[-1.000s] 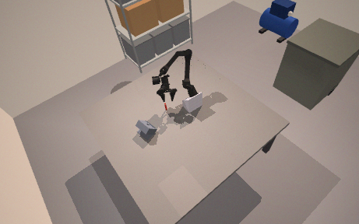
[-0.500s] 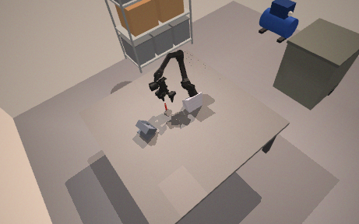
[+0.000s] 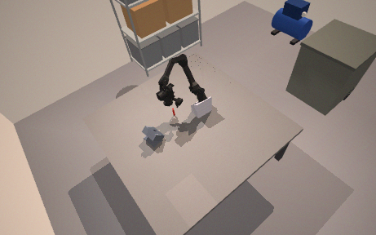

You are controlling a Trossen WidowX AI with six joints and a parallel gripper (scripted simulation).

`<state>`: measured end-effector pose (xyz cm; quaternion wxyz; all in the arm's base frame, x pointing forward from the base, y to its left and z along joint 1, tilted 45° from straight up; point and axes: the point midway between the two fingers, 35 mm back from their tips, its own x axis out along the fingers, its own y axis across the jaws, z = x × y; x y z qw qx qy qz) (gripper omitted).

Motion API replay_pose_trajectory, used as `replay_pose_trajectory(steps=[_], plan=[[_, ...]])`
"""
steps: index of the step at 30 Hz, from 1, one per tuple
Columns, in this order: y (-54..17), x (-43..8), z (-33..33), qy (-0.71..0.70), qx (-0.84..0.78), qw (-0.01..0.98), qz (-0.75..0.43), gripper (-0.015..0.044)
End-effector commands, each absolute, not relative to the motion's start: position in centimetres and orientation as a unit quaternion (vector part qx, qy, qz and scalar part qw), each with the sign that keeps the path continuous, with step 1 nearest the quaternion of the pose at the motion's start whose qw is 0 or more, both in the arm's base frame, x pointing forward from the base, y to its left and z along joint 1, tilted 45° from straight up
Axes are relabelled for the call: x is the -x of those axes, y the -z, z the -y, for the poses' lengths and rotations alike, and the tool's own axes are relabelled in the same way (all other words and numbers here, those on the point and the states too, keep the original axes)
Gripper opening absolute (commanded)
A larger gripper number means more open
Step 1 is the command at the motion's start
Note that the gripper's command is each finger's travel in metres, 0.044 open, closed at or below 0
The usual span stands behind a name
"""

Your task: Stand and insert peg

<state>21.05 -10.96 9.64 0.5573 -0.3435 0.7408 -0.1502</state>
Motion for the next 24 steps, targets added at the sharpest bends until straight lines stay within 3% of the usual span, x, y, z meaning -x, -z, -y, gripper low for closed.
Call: replay_pose_trajectory(steps=[1,24], plan=[[-9.8,-21.2,11.0,0.156,0.347,0.556,-0.739,0.044],[-7.8,-20.9,12.9,0.098,0.389,0.527,-0.749,0.044]])
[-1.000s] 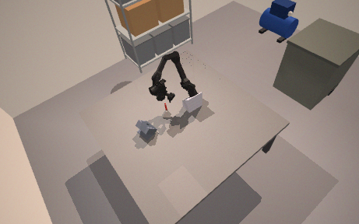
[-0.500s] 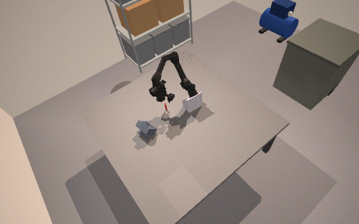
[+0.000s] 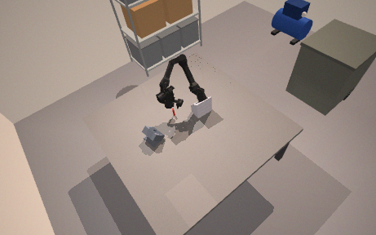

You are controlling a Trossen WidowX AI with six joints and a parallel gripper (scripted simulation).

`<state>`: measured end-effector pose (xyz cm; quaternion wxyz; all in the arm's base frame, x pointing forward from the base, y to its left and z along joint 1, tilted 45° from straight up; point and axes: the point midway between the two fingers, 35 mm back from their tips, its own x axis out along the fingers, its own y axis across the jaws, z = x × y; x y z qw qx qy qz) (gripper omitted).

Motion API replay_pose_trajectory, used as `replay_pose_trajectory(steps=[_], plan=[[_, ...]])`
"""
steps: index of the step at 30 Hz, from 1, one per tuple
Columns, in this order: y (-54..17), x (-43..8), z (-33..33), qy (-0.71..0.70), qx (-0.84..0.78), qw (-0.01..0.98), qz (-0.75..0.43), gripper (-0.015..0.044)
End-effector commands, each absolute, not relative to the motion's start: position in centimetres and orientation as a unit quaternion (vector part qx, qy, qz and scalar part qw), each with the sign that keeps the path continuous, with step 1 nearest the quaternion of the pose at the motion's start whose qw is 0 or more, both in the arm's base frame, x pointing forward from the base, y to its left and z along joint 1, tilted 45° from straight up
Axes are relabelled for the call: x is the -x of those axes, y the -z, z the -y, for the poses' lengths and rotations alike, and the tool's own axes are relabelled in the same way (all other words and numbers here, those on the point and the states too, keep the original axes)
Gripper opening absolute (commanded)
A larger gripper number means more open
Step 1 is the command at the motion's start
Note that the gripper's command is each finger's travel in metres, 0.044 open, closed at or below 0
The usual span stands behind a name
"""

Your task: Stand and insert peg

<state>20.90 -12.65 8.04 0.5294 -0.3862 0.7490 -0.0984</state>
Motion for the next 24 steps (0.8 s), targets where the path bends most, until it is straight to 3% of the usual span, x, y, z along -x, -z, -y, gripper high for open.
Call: replay_pose_trajectory(steps=[1,24], plan=[[-7.6,-20.9,13.1,0.098,0.389,0.527,-0.749,0.044],[-5.0,-20.4,15.7,0.098,0.389,0.527,-0.749,0.044]])
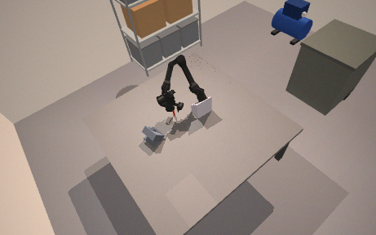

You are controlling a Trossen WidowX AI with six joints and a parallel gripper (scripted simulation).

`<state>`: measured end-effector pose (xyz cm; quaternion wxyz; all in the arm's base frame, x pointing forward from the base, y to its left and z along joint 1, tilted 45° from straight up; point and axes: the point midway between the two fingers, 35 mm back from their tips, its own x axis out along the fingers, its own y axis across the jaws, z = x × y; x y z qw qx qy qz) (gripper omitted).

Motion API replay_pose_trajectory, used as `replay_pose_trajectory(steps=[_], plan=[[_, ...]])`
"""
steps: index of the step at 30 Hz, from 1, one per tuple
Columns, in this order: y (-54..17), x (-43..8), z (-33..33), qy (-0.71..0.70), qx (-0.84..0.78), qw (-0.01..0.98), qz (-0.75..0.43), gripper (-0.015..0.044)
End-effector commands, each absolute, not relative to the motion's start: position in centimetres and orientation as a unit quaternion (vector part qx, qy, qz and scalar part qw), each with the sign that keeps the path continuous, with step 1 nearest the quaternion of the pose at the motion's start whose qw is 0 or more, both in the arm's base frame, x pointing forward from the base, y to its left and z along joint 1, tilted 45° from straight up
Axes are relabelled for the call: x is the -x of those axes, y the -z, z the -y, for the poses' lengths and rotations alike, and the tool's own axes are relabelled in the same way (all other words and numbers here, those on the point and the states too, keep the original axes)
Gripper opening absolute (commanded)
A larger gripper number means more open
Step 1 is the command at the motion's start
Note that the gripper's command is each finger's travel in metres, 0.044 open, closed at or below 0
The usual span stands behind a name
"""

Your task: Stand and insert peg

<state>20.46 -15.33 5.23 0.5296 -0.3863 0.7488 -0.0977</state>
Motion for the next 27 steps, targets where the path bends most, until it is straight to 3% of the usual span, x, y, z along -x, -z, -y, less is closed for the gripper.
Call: replay_pose_trajectory(steps=[1,10,25,27], plan=[[-4.85,-20.32,15.77,0.098,0.389,0.527,-0.749,0.044],[-3.98,-19.96,16.71,0.099,0.39,0.526,-0.749,0.044],[-4.17,-20.06,16.45,0.099,0.387,0.529,-0.749,0.0046],[-4.17,-20.06,16.45,0.099,0.387,0.529,-0.749,0.0033]])
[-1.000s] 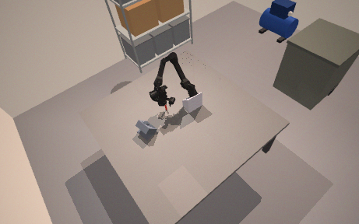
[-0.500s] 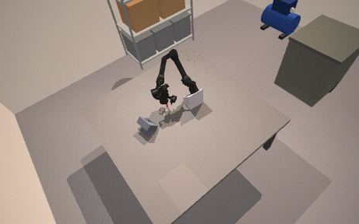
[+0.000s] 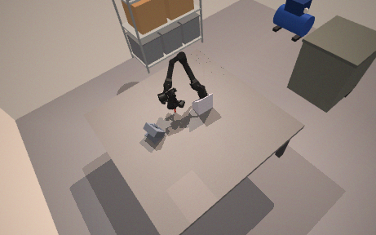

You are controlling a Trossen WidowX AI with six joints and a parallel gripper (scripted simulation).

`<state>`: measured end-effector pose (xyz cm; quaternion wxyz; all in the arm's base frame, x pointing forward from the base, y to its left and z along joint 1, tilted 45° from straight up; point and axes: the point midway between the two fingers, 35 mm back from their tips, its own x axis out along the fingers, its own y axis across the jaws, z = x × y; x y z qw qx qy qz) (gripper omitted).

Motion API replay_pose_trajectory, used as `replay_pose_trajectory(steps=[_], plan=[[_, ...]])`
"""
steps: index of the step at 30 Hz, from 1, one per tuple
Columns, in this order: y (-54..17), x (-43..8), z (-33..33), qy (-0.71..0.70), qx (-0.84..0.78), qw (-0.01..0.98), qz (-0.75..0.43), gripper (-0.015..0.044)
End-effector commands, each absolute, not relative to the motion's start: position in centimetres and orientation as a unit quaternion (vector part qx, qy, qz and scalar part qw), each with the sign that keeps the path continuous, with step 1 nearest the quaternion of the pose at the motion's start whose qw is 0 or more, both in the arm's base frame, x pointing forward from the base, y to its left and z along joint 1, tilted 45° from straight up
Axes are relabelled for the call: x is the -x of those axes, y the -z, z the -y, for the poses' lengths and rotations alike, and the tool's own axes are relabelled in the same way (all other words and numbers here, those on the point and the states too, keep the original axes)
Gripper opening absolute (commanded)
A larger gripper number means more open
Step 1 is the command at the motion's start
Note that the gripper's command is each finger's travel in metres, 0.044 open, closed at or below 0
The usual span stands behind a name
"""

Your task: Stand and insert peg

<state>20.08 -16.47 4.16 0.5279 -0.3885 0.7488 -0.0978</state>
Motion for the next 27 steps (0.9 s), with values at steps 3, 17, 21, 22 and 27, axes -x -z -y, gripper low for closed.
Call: replay_pose_trajectory(steps=[3,17,21,22,27], plan=[[-4.2,-20.1,16.5,0.099,0.387,0.529,-0.749,0.0013],[-6.4,-21.0,13.9,0.096,0.386,0.53,-0.749,0.0],[-7.5,-21.2,12.8,0.096,0.387,0.529,-0.749,0.0],[-7.8,-21.3,12.5,0.096,0.387,0.529,-0.749,0.0],[-9.2,-21.6,11.2,0.097,0.389,0.528,-0.749,0.0]])
